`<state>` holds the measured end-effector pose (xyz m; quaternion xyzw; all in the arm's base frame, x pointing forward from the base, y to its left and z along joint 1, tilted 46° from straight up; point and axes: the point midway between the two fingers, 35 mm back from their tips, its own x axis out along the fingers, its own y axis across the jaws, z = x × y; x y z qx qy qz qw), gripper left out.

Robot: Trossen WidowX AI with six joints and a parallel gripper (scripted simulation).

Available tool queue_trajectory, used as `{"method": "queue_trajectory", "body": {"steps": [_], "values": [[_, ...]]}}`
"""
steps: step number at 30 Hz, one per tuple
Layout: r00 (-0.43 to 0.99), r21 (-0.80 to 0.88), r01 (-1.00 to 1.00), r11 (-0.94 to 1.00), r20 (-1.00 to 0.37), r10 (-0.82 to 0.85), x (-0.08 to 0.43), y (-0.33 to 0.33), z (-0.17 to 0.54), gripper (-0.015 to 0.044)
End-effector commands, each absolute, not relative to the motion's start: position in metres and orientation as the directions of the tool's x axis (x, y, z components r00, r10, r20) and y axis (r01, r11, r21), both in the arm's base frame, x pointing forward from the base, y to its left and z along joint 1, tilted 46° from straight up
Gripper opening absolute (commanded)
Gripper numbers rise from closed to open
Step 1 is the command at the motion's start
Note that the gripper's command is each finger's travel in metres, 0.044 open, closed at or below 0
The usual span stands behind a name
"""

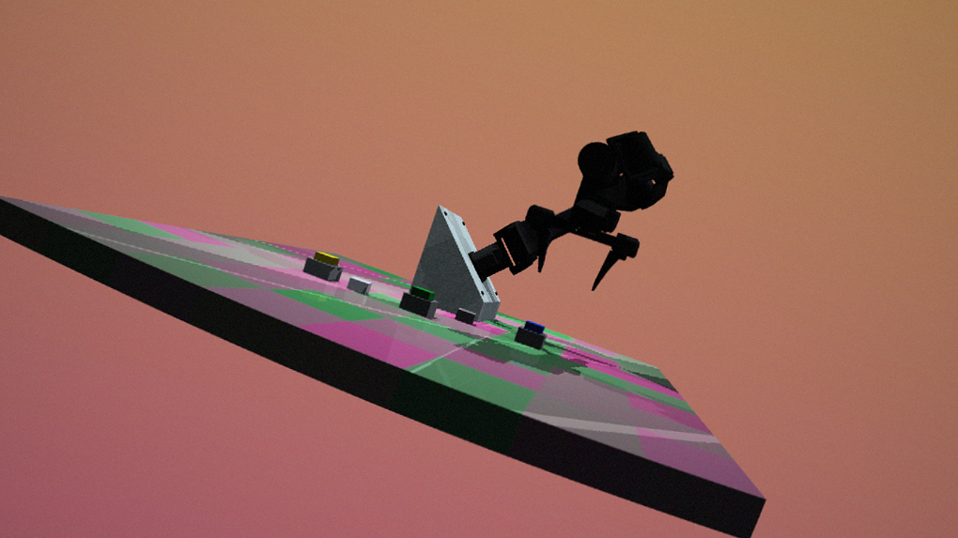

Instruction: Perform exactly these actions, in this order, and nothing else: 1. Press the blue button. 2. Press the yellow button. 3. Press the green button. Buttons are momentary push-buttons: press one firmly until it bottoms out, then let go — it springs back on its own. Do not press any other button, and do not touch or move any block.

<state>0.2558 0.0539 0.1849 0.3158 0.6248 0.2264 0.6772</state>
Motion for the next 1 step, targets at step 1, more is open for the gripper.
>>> {"method": "queue_trajectory", "body": {"steps": [1], "values": [[0.116,0.714,0.095,0.694,-0.700,0.704,0.2520,0.0572,0.1906,0.0400]]}}
